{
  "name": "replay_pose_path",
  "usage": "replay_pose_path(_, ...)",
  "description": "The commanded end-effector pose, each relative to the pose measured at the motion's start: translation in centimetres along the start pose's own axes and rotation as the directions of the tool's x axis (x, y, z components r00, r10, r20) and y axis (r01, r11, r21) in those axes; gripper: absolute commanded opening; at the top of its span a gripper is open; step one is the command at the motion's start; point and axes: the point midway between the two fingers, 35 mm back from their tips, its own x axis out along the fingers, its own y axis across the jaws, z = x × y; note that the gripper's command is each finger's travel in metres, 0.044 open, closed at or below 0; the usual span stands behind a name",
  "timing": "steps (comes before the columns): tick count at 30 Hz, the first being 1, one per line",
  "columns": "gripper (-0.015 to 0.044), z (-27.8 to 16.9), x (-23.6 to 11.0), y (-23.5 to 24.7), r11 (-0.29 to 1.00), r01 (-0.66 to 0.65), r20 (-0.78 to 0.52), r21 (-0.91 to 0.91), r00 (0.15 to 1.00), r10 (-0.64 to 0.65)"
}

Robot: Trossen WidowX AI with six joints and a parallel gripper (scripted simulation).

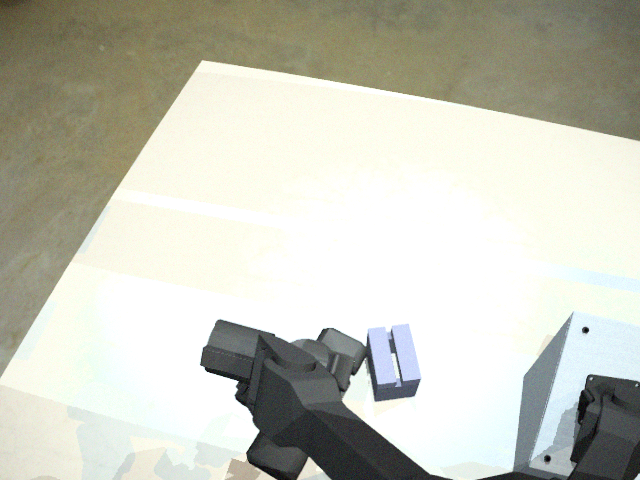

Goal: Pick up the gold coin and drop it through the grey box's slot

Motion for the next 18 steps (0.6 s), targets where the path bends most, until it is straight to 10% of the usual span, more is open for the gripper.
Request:
replay_pose_path(1,0.0161,-0.2,1.0,-0.1,1.000,-0.003,-0.009,0.009,1.000,0.003)
replay_pose_path(18,0.0161,-0.1,3.5,-0.1,1.000,-0.002,-0.009,0.008,1.000,0.002)
